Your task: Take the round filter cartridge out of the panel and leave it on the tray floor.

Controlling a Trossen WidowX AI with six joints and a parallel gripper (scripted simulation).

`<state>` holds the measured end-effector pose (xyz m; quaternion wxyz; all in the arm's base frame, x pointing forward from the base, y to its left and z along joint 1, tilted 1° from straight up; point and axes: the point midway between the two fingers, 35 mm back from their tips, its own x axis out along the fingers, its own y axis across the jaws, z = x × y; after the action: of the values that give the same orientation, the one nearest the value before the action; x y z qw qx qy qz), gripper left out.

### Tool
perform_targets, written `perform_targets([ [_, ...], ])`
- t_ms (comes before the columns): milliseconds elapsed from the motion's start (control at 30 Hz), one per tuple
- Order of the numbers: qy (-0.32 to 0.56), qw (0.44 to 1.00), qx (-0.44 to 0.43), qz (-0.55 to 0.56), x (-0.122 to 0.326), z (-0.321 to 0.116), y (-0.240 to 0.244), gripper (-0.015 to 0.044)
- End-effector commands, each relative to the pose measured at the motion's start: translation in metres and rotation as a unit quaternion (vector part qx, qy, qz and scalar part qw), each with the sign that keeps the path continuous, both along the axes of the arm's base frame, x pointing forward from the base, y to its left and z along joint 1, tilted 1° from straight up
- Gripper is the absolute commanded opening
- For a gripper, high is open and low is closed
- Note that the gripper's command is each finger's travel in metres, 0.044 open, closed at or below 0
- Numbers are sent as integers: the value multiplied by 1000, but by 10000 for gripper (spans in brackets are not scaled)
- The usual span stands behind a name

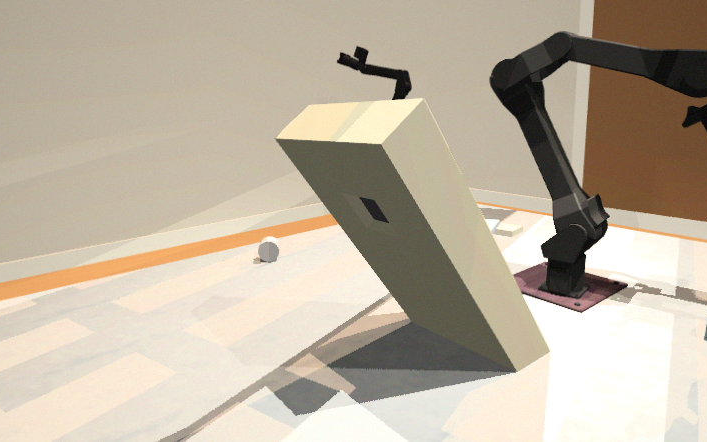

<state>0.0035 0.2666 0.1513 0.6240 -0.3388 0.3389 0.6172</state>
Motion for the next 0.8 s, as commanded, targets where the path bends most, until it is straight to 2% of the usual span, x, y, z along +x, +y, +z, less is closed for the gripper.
perform_targets([
  [0,-1,1000,1,1,-1,-14,1,0],
  [433,-1,1000,1,1,-1,-67,1,0],
  [600,-1,1000,1,1,-1,-70,0,0],
  [767,0,1000,1,2,-1,-66,0,131],
])
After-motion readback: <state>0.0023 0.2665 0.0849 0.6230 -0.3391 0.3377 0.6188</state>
